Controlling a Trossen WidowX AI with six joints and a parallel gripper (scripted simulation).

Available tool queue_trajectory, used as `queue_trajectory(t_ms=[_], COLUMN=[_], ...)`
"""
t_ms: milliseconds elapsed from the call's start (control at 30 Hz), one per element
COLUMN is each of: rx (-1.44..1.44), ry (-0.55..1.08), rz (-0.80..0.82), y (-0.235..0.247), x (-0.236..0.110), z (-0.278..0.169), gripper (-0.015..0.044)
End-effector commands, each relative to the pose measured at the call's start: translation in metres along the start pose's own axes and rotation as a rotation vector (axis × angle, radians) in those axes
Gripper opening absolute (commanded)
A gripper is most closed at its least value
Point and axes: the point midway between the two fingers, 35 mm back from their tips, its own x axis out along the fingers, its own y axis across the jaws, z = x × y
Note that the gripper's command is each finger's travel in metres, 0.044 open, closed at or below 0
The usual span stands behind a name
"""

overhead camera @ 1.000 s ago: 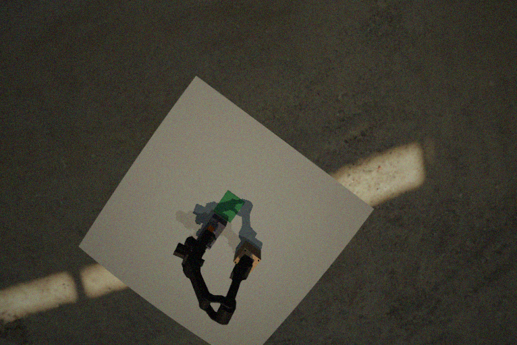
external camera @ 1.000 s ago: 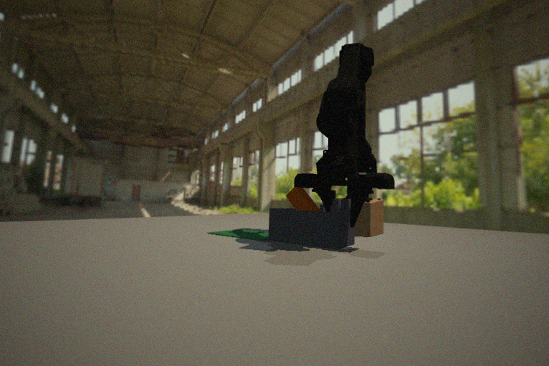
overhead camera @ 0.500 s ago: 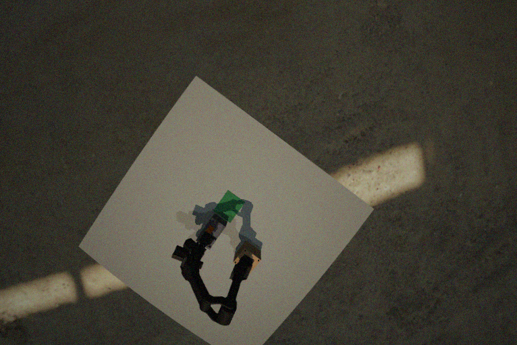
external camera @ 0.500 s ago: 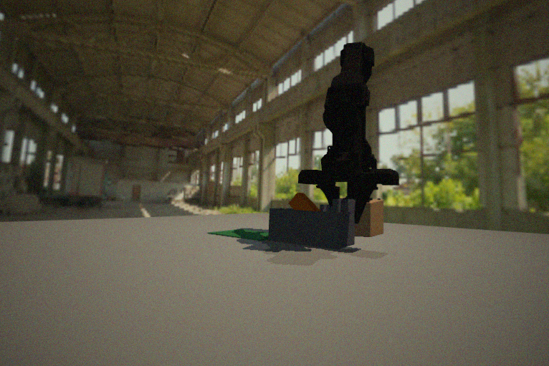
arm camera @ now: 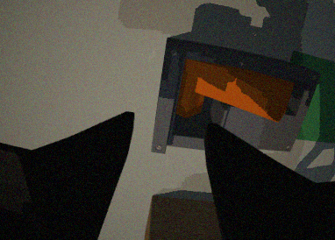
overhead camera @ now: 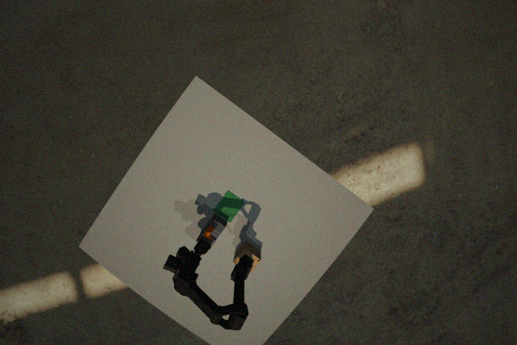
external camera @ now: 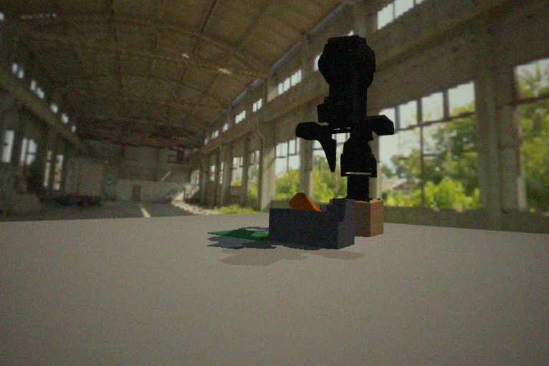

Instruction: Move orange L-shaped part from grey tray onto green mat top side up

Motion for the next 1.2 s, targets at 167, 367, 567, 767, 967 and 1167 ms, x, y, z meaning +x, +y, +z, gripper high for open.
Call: queue_trajectory(t_ms=[167,367,567,767,967,1167], rx=[0.0,0.0,0.0,0.0,0.281,1.009], ry=[0.005,0.005,0.005,0.005,0.006,0.006], rz=[-0.001,-0.001,-0.001,-0.001,-0.005,-0.016], y=[0.0,0.0,0.0,0.0,-0.014,-0.051], x=[-0.001,-0.001,-0.001,-0.001,-0.001,-0.003], z=[-0.001,-0.001,-0.001,-0.001,0.002,0.007], gripper=[0.018,0.018,0.018,0.018,0.028,0.028])
